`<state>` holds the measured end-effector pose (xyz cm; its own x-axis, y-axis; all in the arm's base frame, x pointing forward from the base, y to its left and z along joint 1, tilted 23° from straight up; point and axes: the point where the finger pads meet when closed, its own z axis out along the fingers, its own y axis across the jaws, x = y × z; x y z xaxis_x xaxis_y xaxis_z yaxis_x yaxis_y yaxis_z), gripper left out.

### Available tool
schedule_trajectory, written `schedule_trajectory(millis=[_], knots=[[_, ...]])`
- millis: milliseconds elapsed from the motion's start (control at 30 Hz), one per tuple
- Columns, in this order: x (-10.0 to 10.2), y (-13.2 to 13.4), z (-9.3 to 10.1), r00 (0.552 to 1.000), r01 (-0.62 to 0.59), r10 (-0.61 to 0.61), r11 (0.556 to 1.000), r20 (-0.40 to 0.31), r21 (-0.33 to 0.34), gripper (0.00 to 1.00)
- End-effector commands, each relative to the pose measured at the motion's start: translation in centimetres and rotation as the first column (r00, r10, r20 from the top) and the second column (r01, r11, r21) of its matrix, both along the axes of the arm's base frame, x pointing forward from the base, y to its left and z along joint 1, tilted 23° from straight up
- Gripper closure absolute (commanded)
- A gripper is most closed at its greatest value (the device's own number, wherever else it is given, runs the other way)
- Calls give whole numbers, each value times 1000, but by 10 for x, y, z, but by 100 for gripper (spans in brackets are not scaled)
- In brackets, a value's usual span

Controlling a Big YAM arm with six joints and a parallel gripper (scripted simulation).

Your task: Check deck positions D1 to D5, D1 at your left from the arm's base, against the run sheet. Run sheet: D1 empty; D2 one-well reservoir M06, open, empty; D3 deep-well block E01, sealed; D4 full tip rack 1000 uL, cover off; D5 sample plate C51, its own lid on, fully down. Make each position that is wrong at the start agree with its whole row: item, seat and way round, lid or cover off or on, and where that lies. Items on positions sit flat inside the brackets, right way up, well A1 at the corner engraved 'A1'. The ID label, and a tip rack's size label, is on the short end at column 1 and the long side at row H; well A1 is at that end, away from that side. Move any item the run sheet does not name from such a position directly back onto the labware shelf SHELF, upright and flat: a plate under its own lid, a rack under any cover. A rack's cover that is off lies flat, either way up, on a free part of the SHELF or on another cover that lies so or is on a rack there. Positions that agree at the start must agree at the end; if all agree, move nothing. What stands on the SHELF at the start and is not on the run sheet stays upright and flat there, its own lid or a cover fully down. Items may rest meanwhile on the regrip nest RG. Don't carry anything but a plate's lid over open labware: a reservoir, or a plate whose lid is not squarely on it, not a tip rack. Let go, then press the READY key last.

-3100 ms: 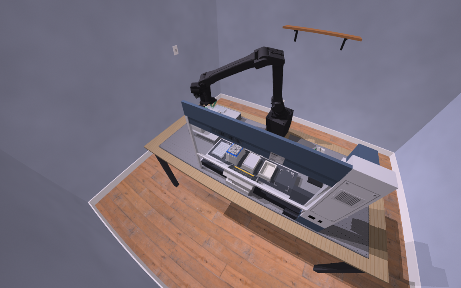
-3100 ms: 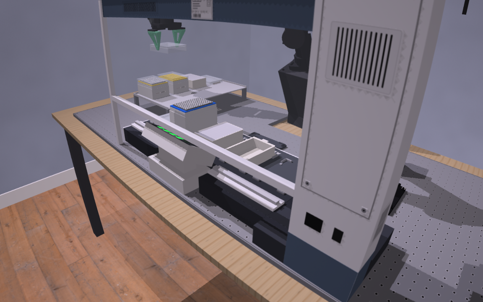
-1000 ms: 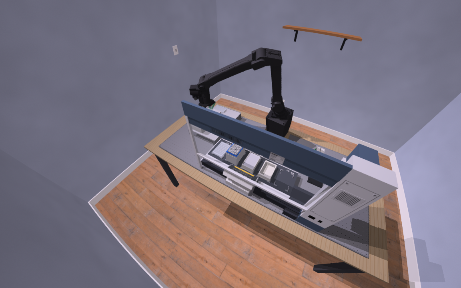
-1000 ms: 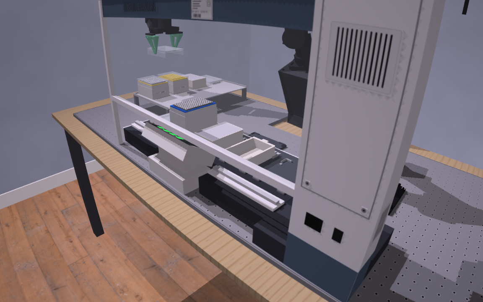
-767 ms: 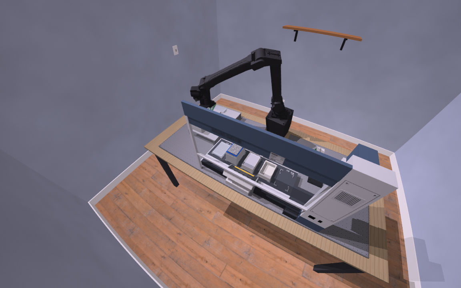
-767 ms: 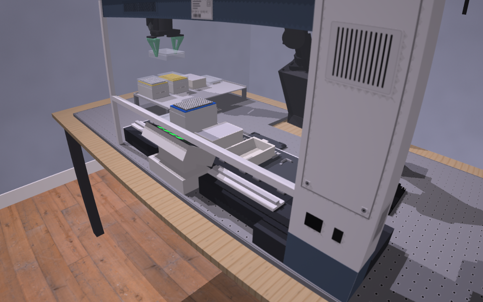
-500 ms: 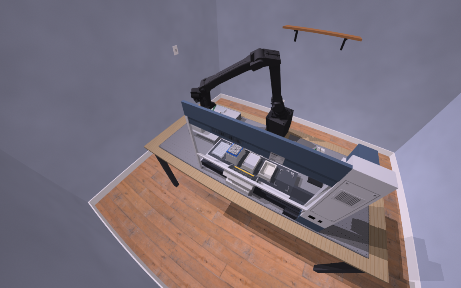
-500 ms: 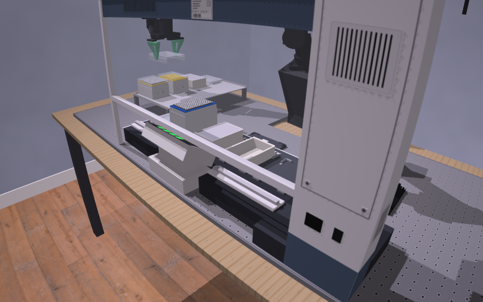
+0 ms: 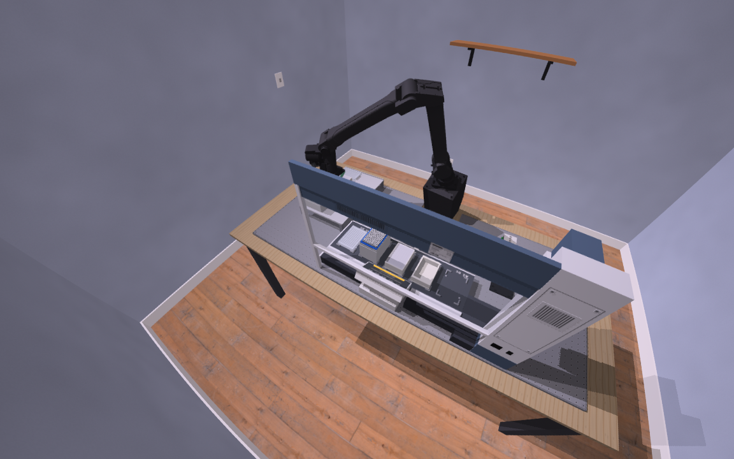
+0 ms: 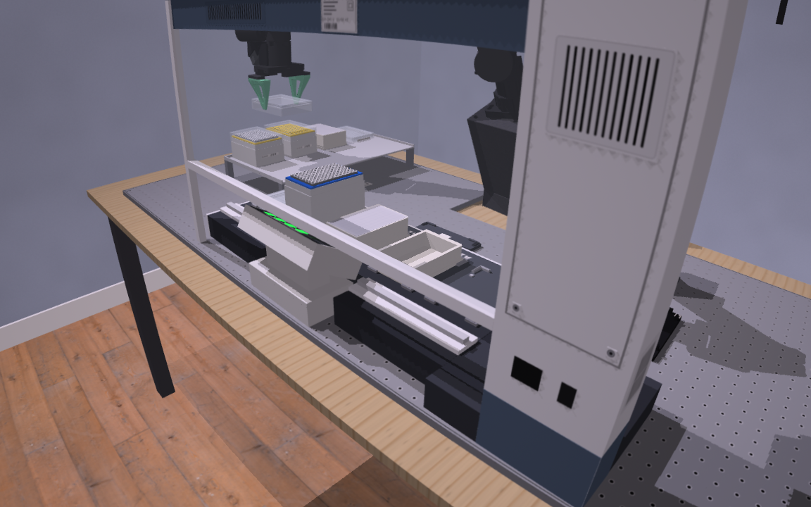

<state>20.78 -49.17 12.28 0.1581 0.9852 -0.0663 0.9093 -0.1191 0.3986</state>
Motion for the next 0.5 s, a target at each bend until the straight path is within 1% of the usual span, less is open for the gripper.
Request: schedule_trajectory(millis=[0, 67, 167, 267, 333, 467], knots=[[7, 1, -14, 1000, -1, 1, 1000, -3, 10, 100], [9, 1, -17, 1000, -1, 1, 1000, -3, 10, 100], [5, -2, -22, 1000, 9, -9, 1000, -4, 10, 100], [12, 0, -27, 1000, -1, 1, 1000, -3, 11, 100], [12, 0, -27, 1000, -1, 1, 1000, -3, 11, 100], [13, -1, -33, 1000, 2, -2, 1000, -3, 11, 100]])
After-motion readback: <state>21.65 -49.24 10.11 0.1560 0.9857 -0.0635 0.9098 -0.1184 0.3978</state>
